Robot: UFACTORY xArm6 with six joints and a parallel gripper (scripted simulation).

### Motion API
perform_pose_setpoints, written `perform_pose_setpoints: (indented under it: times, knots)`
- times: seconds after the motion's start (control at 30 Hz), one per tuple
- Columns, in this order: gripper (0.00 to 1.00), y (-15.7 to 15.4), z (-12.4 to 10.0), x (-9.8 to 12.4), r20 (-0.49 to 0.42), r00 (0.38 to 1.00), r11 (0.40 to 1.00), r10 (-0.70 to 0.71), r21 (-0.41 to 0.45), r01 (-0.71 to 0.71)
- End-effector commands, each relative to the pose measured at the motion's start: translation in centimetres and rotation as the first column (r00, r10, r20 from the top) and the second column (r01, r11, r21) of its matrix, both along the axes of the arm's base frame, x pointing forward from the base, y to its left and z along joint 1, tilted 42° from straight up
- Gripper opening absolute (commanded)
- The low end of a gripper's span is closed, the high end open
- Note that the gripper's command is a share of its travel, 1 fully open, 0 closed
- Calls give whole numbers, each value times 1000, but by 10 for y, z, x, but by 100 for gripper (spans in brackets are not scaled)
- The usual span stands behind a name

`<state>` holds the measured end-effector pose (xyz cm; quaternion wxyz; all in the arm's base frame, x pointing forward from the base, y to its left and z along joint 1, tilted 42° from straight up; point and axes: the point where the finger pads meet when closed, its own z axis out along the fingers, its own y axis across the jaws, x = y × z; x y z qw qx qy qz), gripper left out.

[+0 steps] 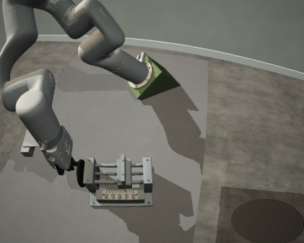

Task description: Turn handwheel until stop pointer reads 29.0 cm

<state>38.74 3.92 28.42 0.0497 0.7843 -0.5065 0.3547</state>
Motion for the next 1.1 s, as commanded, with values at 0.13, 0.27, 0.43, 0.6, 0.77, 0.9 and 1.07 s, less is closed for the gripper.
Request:
perform_pose_setpoints:
  times: [0.13,0.27,0.43,0.6,0.77,0.9,1.07]
  knots:
    - [6,10,11,8,8,1000,1000,5,4,-5]
    - [6,14,13,13,8,1000,1000,5,4,-5]
    - [6,17,15,18,8,1000,1000,5,4,-5]
    - [6,18,15,23,8,1000,1000,5,4,-5]
    - [6,20,15,29,8,1000,1000,5,4,-5]
    - [6,21,14,33,8,1000,1000,5,4,-5]
    - [6,21,13,36,8,1000,1000,5,4,-5]
